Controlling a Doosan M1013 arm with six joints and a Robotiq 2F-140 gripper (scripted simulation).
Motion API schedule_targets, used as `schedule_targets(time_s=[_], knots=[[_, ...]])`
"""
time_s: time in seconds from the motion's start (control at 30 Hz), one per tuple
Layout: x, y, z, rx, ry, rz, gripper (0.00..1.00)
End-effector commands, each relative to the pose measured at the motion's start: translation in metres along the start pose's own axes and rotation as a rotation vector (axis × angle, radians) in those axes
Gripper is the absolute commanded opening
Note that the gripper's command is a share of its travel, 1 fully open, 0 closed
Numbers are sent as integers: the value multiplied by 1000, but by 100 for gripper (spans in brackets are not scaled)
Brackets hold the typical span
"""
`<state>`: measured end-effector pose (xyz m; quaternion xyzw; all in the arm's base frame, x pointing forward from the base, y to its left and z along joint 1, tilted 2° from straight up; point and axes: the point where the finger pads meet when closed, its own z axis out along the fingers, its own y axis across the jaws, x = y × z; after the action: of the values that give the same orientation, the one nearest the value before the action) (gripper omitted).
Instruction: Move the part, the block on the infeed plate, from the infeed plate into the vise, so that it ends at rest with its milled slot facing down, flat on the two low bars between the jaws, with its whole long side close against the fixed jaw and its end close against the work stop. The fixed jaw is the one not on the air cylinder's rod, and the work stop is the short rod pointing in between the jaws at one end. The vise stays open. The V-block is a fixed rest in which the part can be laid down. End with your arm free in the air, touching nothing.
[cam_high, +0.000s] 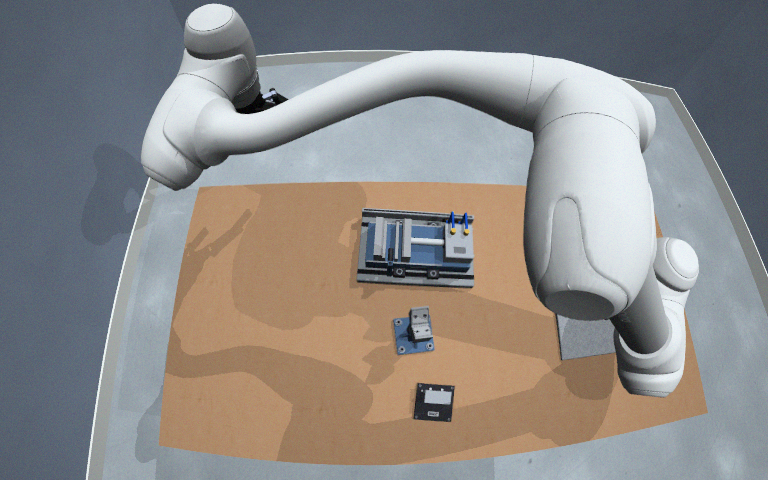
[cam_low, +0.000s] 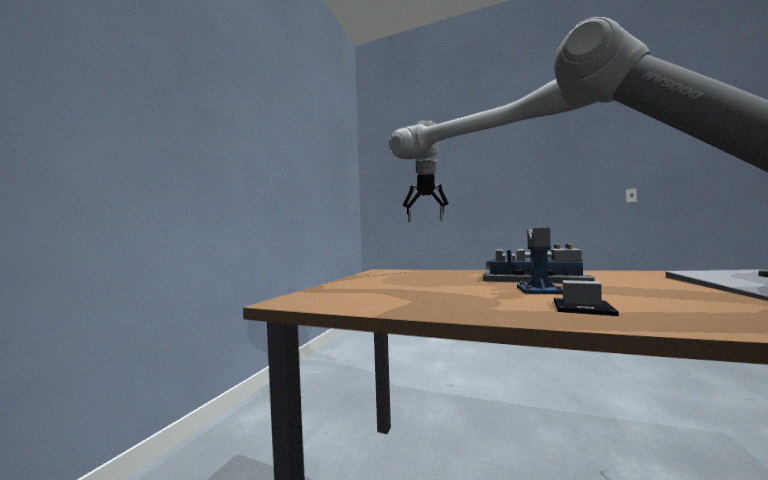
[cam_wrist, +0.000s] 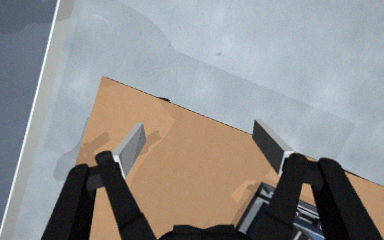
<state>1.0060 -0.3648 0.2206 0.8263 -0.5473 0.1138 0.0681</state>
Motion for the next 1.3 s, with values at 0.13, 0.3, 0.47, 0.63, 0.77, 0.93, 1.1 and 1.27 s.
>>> schedule_targets(time_s=[0.13,0.3,0.47,0.63,0.77,0.93,1.1,1.27], knots=[[0,0,0,0,0,0,100],[0,0,0,0,0,0,100],[0,0,0,0,0,0,100],[-13,-4,-6,4,-5,10,100],[-98,-25,-45,26,-50,91,100],[-193,-31,-83,37,-118,205,100],[-251,-29,-105,35,-143,249,100],[-359,-10,-144,20,-193,338,100]])
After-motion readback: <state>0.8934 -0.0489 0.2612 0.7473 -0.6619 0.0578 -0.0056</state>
